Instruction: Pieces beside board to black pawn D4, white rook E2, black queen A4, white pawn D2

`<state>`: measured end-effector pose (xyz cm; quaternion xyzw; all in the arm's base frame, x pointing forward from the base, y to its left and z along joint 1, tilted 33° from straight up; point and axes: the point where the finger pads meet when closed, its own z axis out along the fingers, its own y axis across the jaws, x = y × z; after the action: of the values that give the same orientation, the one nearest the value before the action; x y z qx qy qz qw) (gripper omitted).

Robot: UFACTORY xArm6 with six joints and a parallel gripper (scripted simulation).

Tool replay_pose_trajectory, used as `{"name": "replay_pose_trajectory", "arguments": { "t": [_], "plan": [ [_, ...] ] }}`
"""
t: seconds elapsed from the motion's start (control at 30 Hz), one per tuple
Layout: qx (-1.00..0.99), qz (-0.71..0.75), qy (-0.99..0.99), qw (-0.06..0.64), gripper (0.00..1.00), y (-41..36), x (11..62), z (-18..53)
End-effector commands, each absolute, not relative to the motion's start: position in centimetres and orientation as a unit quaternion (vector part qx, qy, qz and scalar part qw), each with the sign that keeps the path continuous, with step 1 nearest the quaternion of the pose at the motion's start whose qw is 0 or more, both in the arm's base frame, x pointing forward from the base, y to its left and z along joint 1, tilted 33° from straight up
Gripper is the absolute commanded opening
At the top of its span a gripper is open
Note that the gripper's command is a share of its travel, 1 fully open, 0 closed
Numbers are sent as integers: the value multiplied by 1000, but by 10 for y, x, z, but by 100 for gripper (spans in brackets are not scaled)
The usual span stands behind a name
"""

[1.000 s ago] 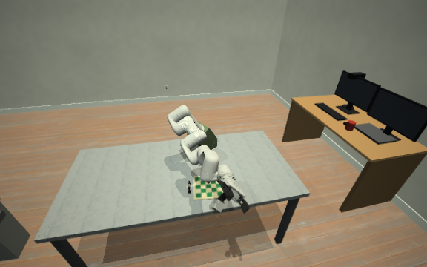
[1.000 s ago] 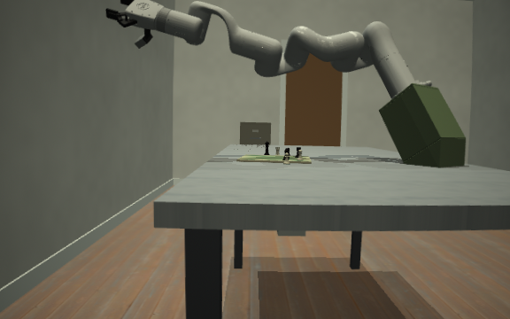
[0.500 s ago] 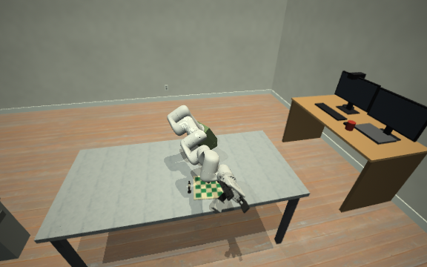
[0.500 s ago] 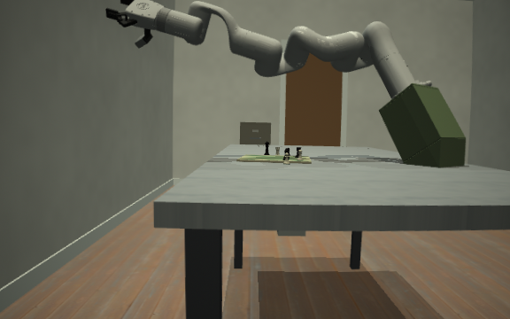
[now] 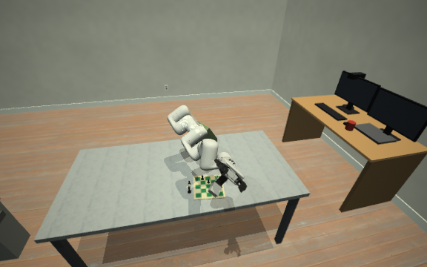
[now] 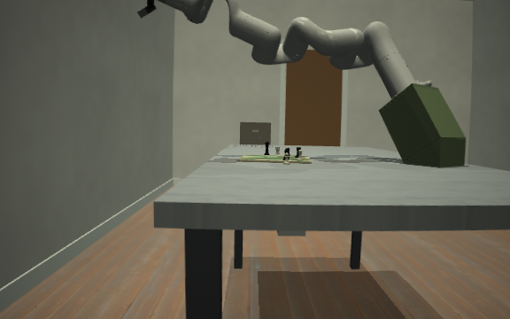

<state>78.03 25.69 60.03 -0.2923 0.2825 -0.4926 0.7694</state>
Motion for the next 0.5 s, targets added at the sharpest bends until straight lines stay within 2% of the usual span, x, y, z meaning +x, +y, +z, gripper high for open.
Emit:
{"name": "replay_pose_trajectory", "arguments": {
  "t": [0.0,0.1,0.13,0.33,0.4,0.47],
  "plan": [
    [-251,-499,252,790,100,275,743,667],
    [-251,-499,252,790,100,276,742,669],
    [-226,-502,235,801,100,282,719,702],
    [-197,-503,217,813,100,290,687,746],
    [-163,-503,199,825,100,292,656,781],
    [-163,-503,199,825,100,292,656,781]
  ]
}}
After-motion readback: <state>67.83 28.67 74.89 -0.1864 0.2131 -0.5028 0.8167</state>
